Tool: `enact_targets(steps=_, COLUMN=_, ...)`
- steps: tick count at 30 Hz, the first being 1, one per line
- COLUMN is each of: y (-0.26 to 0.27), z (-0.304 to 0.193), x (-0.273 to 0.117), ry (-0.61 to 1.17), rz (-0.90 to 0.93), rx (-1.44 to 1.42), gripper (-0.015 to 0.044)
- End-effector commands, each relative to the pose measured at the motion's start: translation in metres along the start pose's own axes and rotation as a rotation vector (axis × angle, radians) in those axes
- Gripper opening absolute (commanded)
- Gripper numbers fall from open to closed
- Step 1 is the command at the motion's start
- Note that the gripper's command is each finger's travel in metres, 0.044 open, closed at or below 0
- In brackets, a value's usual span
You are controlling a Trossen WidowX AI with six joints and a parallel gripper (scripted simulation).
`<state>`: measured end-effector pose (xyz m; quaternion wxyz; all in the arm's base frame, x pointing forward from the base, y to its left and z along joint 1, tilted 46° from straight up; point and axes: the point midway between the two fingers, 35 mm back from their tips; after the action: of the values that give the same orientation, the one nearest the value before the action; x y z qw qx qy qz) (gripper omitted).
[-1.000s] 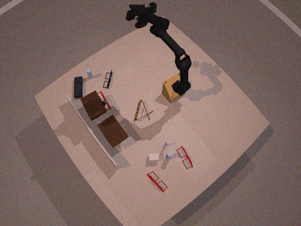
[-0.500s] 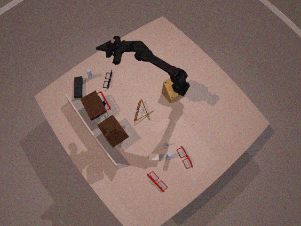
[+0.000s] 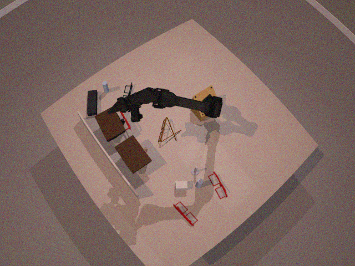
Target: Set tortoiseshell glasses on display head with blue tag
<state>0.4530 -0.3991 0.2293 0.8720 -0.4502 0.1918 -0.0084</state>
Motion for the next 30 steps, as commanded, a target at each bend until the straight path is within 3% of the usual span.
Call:
enact_targets(steps=1, y=0.043, z=0.06, x=0.013, ry=-0.079, rz=0.159, rx=-0.05, gripper=0.0)
enact_targets(steps=7, y=0.11, z=0.142, x=0.016, ry=-0.2, rz=0.392, rx=-0.131, gripper=0.0)
enact_targets(steps=13, y=0.179, z=0.218, x=-0.006, ry=-0.332, rz=0.625, rx=-0.222, gripper=0.0)
enact_targets(steps=24, y=0.29, z=0.33, x=-0.105, ry=-0.596, rz=1.046, rx=-0.404, gripper=0.0)
enact_targets(steps=27, y=0.313, z=0.351, x=-0.139, ry=-0.664, rz=1.151, rx=-0.449, gripper=0.0)
enact_targets(steps=30, y=0.317, z=0.355, x=-0.146, ry=-0.679, rz=1.174, rx=-0.459, gripper=0.0)
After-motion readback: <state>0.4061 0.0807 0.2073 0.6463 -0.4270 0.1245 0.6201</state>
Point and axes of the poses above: the point midway between the two fingers, 35 mm back from their tips, its own x axis out along the fingers, its own y axis across the jaws, z = x × y, and after that the axes turned 12 degrees about x, right-handed
